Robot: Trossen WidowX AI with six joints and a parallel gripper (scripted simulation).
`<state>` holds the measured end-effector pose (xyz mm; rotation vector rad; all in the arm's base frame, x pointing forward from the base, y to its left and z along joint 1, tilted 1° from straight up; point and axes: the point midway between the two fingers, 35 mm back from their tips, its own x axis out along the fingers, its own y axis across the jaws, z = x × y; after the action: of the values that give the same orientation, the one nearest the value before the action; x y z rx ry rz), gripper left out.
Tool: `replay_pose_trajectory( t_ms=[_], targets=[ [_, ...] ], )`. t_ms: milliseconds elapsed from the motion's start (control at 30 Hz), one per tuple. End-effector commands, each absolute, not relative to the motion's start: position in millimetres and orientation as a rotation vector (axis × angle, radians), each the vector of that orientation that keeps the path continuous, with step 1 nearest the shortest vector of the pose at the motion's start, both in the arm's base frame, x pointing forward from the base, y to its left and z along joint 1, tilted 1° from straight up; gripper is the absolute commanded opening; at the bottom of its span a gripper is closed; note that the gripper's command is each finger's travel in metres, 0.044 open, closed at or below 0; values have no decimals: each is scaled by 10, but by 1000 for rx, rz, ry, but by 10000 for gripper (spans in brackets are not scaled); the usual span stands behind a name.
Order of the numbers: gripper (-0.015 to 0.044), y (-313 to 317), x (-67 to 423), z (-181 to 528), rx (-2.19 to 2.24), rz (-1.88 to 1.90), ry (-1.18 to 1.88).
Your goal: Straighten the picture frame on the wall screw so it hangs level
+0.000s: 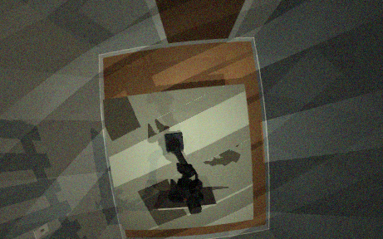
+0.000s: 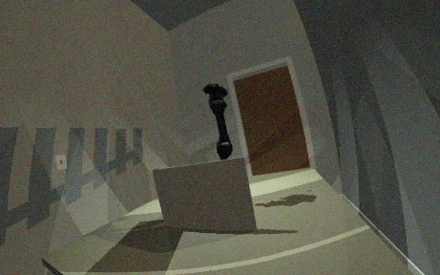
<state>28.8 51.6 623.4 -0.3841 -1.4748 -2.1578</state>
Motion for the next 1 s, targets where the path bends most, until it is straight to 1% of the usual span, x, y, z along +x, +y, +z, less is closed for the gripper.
replay_pose_trajectory(
  t_ms=[0, 133, 167, 367, 567, 767, 967],
  targets=[
    [374, 514, 281, 6234, -380, -2154, -1475],
    [269, 457, 122, 6212, -283, -2072, -1482],
    [260, 422, 53, 6199, -239, -2034, -1484],
    [260, 66, -313, 6065, 51, -1791, -1461],
    [260, -417, -450, 5855, 347, -1534, -1420],
    [260, -923, -321, 5578, 639, -1270, -1342],
    [260, -1330, 59, 5238, 915, -1012, -1222]
  ],
)
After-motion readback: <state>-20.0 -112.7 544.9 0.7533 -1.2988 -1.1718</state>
